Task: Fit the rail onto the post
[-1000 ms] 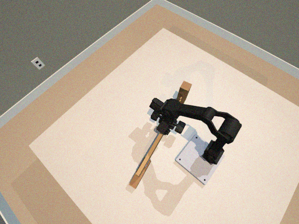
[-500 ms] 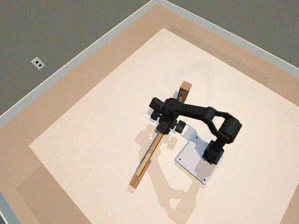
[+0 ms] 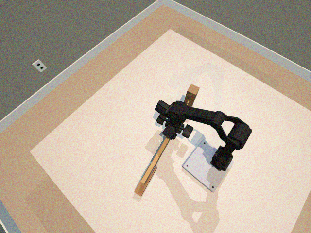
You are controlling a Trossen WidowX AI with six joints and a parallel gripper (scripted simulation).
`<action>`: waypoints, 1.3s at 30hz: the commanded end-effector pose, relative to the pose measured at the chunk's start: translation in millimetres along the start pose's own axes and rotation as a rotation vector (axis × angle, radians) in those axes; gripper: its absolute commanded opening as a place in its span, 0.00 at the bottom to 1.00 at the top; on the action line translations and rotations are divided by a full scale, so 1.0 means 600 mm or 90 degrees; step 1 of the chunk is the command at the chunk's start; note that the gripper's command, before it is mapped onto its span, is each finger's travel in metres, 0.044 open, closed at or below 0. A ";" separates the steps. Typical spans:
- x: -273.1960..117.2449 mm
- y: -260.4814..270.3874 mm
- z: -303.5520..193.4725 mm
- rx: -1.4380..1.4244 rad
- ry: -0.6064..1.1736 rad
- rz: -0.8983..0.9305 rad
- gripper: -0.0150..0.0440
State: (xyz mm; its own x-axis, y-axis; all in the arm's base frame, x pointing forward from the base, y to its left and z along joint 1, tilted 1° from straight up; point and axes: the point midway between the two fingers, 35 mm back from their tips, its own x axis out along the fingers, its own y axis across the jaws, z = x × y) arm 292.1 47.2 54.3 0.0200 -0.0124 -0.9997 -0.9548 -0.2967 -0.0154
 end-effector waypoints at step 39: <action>-0.034 -0.006 0.001 0.000 -0.003 -0.012 0.25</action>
State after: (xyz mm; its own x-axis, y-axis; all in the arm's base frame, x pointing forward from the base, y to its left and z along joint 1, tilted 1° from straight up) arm 293.0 47.6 71.4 0.0218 -0.0127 -0.9997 -0.9546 -0.2975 -0.0170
